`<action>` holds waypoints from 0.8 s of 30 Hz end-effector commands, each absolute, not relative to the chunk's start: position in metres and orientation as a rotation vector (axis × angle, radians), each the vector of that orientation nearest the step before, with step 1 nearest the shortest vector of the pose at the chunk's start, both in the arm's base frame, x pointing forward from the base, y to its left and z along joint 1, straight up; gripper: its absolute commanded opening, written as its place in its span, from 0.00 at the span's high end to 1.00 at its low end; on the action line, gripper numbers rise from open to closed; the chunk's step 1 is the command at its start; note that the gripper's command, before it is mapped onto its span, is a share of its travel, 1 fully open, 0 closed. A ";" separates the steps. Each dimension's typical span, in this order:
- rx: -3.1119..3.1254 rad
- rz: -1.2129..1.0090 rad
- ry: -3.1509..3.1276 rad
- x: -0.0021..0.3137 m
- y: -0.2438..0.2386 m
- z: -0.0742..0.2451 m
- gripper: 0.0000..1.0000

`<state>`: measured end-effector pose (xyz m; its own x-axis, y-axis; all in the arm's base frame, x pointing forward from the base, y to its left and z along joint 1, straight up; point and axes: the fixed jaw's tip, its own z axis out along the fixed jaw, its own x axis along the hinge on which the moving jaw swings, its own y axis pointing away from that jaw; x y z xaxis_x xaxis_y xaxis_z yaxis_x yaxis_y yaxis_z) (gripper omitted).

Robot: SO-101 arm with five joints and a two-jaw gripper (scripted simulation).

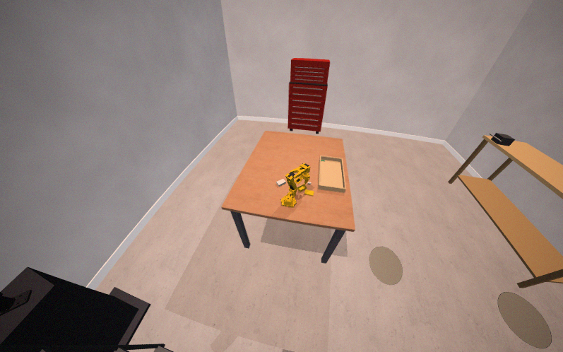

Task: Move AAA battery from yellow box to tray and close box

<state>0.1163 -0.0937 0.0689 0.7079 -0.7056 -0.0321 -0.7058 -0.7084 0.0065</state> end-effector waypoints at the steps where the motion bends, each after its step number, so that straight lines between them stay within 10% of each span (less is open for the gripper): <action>1: -2.902 0.000 1.202 0.121 -0.095 0.074 0.69; 24: -2.902 0.000 1.202 0.120 -0.094 0.071 0.69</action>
<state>0.1171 -0.0943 0.0689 0.7081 -0.7057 -0.0257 -0.7058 -0.7084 0.0055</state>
